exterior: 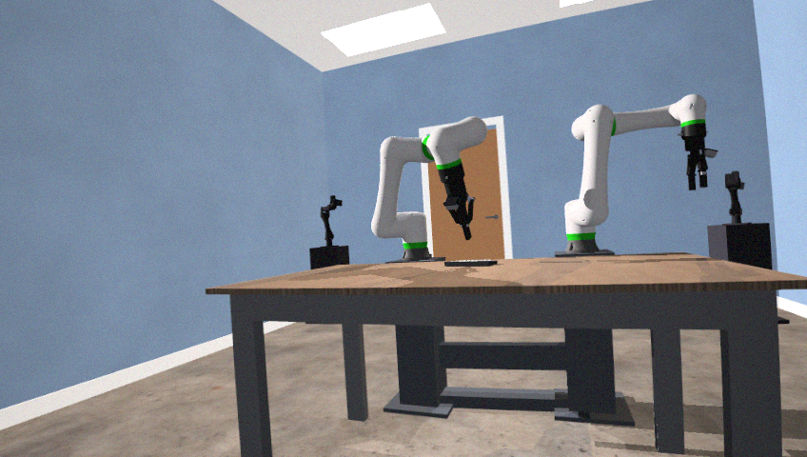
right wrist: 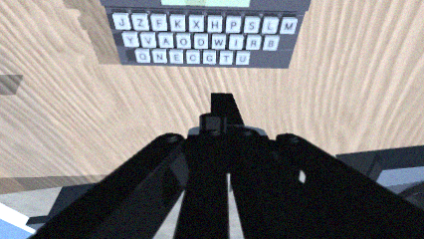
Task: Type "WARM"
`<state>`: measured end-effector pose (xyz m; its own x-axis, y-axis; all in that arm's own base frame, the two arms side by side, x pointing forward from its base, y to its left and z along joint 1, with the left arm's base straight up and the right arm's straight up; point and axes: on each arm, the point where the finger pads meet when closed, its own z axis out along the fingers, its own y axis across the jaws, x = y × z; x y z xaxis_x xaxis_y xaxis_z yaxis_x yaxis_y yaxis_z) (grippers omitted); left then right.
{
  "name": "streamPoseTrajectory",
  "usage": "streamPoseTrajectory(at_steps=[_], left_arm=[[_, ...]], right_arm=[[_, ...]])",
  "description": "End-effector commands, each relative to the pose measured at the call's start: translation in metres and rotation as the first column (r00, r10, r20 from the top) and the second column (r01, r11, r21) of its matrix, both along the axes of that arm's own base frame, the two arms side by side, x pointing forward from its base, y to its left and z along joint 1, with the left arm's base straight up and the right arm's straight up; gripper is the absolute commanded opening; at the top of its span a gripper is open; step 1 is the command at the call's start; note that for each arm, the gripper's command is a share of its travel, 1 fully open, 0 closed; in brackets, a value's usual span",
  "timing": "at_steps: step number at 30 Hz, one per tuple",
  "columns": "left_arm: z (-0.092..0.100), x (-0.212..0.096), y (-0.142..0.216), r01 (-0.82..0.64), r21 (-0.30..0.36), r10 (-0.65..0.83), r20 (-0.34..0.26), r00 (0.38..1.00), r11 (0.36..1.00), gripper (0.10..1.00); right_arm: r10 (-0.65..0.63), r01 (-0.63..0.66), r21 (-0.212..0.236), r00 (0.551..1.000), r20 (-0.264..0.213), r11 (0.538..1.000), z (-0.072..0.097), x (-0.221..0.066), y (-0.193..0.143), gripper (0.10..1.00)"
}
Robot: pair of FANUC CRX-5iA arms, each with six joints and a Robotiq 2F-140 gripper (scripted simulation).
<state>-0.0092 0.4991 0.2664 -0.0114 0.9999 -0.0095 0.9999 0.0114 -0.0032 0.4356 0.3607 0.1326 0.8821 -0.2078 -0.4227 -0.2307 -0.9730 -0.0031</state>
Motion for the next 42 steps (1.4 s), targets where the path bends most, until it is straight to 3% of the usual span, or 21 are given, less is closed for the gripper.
streamPoseTrajectory(at_steps=[1,14,29,42], left_arm=[[0.006,0.001,0.001,-0.005,0.01,0.005,0.003,1.0,1.0,1.0],[0.006,0.001,0.001,-0.005,0.01,0.005,0.003,1.0,1.0,1.0],[0.006,0.001,0.001,-0.005,0.01,0.005,0.003,1.0,1.0,1.0],[0.006,0.001,0.001,-0.005,0.01,0.005,0.003,1.0,1.0,1.0]], right_arm=[[-0.001,0.001,-0.001,1.0,0.008,1.0,0.006,0.002,-0.001,0.099],[-0.001,0.001,-0.001,1.0,0.008,1.0,-0.006,0.002,-0.001,0.099],[-0.001,0.001,-0.001,1.0,0.008,1.0,-0.056,0.002,0.0,0.099],[-0.001,0.001,-0.001,1.0,0.008,1.0,-0.066,0.002,0.0,0.099]])
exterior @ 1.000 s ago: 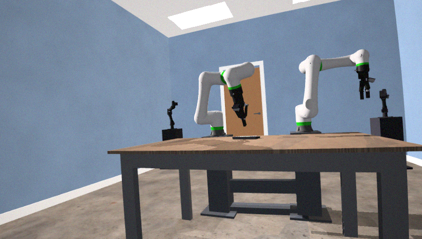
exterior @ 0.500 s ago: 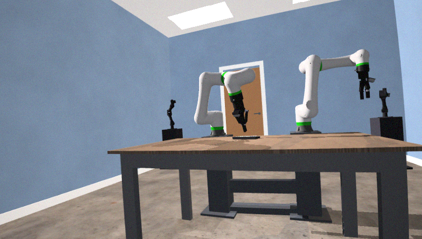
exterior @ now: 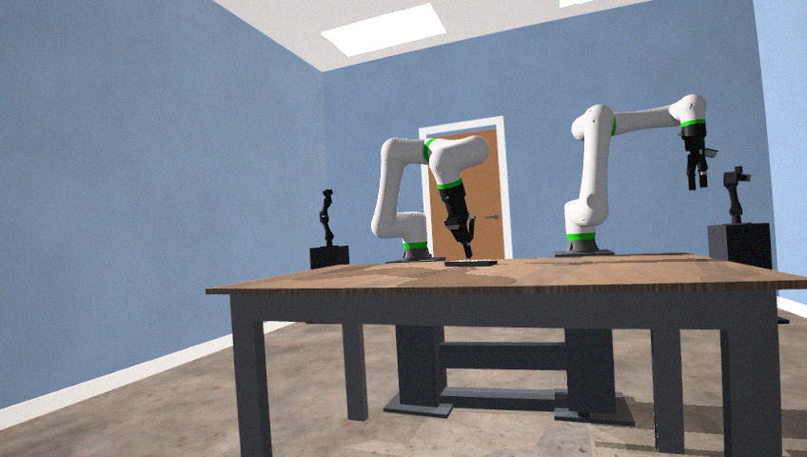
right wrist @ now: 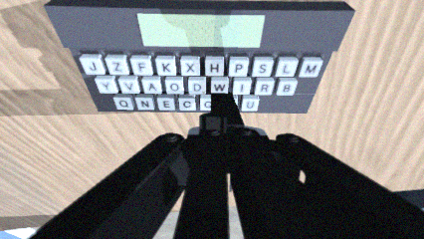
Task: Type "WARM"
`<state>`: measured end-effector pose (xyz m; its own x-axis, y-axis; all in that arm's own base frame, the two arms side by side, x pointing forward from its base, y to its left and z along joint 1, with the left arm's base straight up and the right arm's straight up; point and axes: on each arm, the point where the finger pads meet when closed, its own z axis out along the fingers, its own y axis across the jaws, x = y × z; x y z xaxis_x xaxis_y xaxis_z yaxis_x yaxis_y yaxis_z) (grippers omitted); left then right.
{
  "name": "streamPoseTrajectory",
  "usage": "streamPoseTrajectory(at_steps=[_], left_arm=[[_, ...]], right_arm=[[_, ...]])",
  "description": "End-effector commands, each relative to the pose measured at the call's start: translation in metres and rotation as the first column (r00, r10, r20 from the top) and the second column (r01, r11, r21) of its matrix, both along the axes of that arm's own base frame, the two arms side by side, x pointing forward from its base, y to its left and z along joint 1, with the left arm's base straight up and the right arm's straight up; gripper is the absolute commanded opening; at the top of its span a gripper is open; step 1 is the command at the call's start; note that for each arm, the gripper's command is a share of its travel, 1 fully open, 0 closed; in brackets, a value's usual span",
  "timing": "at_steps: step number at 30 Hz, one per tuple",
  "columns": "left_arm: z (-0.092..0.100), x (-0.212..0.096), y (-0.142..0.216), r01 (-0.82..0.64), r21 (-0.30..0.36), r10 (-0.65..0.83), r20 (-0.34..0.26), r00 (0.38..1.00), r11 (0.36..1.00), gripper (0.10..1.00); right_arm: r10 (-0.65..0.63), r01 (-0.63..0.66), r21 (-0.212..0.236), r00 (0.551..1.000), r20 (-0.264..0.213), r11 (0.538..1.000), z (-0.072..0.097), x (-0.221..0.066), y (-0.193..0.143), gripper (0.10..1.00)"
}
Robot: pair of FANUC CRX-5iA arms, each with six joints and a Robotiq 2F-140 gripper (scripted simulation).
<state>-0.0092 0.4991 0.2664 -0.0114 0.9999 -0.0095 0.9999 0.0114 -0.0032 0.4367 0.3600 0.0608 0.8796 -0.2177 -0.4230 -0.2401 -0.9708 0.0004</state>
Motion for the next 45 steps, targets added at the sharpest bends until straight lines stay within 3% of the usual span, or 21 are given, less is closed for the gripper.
streamPoseTrajectory(at_steps=[1,45], left_arm=[[0.0056,0.0008,0.0008,-0.005,0.01,0.005,0.003,1.0,1.0,1.0],[0.0056,0.0008,0.0008,-0.005,0.01,0.005,0.003,1.0,1.0,1.0]], right_arm=[[0.009,-0.009,0.002,1.0,0.009,1.0,0.0056,0.0013,0.0007,0.099],[0.009,-0.009,0.002,1.0,0.009,1.0,-0.0034,0.0014,0.0008,0.099]])
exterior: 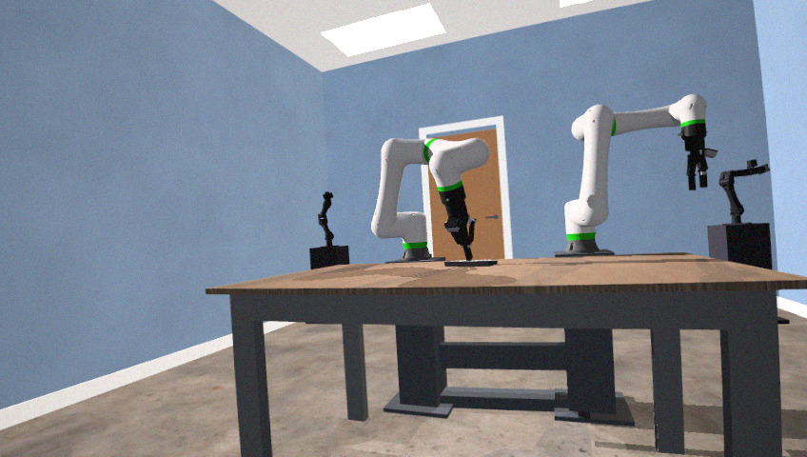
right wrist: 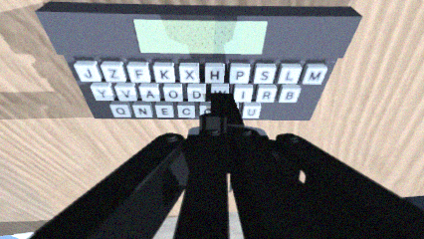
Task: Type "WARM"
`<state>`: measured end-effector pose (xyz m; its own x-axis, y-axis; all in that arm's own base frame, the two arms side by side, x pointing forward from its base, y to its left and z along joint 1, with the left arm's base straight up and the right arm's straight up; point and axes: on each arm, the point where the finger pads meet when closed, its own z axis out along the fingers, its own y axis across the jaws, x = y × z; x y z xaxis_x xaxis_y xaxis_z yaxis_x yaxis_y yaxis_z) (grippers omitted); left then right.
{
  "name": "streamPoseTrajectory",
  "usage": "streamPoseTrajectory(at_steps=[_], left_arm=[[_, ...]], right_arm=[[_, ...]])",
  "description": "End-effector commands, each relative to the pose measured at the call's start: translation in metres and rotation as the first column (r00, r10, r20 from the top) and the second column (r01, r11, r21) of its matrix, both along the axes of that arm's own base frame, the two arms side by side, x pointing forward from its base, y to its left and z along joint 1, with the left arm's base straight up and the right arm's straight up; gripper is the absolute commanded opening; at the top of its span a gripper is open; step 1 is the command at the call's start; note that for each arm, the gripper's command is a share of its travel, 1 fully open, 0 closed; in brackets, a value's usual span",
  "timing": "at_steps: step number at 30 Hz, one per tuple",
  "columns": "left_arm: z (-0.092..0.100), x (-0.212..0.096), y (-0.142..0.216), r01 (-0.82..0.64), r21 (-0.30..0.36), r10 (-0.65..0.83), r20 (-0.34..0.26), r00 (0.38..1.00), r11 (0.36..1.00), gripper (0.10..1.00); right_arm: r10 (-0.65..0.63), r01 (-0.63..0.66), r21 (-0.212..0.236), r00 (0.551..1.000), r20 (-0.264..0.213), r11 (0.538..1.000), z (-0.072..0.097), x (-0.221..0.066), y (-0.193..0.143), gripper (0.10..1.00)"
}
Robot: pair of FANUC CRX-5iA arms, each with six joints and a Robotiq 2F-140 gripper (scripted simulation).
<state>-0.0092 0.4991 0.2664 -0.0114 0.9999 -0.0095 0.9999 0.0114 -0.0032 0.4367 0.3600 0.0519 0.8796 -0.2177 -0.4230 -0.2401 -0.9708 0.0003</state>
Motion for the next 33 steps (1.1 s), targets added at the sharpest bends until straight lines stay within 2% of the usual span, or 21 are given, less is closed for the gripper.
streamPoseTrajectory(at_steps=[1,15,24,33], left_arm=[[0.006,0.001,0.001,-0.005,0.01,0.005,0.003,1.0,1.0,1.0],[0.006,0.001,0.001,-0.005,0.01,0.005,0.003,1.0,1.0,1.0],[0.006,0.001,0.001,-0.005,0.01,0.005,0.003,1.0,1.0,1.0],[0.006,0.001,0.001,-0.005,0.01,0.005,0.003,1.0,1.0,1.0]], right_arm=[[0.009,-0.009,0.002,1.0,0.009,1.0,0.005,0.001,0.001,0.099],[0.009,-0.009,0.002,1.0,0.009,1.0,0.004,0.001,0.001,0.099],[0.009,-0.009,0.002,1.0,0.009,1.0,0.014,0.001,0.001,0.099],[0.009,-0.009,0.002,1.0,0.009,1.0,0.015,0.002,0.004,0.099]])
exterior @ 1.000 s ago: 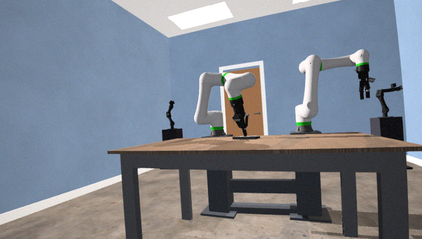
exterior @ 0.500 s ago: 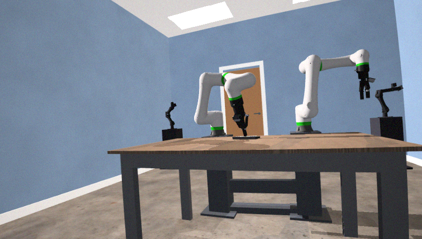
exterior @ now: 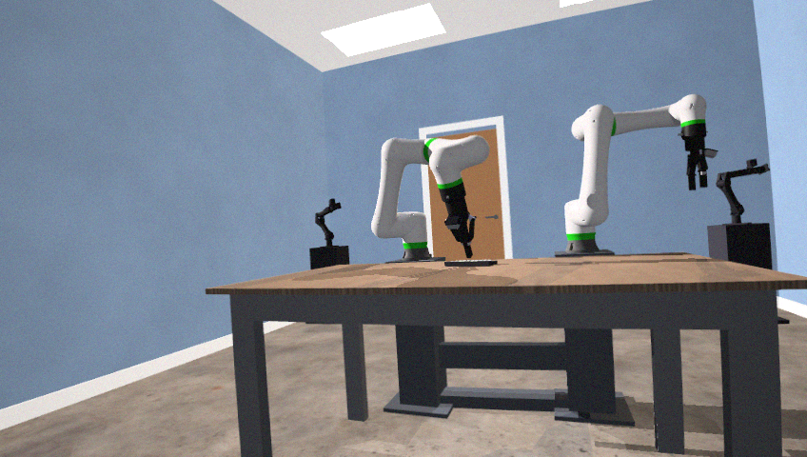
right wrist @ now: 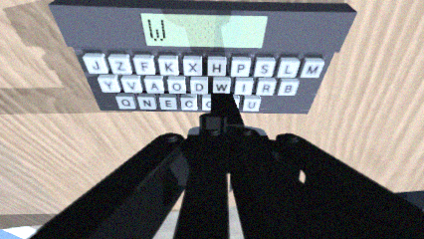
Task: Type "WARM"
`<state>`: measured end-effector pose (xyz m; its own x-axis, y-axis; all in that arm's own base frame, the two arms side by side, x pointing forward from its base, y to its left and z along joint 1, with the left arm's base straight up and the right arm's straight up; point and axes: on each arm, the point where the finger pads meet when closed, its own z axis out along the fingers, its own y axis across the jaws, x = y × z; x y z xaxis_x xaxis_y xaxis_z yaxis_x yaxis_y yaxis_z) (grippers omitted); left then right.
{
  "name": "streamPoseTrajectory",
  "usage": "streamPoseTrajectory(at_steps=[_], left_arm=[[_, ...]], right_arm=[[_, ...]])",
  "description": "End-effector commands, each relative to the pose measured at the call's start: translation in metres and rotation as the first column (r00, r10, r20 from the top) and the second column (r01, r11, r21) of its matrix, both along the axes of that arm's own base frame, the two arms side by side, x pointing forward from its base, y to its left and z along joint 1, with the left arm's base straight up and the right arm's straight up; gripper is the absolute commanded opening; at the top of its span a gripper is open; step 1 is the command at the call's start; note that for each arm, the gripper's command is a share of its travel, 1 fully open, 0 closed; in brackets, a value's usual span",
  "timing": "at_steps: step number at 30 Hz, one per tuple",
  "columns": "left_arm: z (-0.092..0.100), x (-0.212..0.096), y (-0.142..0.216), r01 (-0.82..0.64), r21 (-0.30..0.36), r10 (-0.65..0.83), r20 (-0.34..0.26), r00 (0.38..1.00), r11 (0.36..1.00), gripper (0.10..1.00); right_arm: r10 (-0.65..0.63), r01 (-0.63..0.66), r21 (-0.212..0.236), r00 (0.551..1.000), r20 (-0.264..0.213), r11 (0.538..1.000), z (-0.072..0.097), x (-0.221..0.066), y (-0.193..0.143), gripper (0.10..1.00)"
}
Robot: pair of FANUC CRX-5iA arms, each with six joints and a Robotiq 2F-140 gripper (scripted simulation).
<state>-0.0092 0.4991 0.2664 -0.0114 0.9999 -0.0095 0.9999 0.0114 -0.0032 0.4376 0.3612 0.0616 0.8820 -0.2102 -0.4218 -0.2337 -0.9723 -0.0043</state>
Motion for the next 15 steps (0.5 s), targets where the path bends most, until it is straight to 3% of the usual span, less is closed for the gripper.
streamPoseTrajectory(at_steps=[1,15], left_arm=[[0.006,0.001,0.001,-0.005,0.01,0.005,0.003,1.0,1.0,1.0],[0.006,0.001,0.001,-0.005,0.01,0.005,0.003,1.0,1.0,1.0]], right_arm=[[0.003,-0.003,-0.002,1.0,0.007,1.0,0.005,0.002,0.005,0.099],[0.002,-0.002,-0.001,1.0,0.007,1.0,0.005,0.012,0.045,0.099]])
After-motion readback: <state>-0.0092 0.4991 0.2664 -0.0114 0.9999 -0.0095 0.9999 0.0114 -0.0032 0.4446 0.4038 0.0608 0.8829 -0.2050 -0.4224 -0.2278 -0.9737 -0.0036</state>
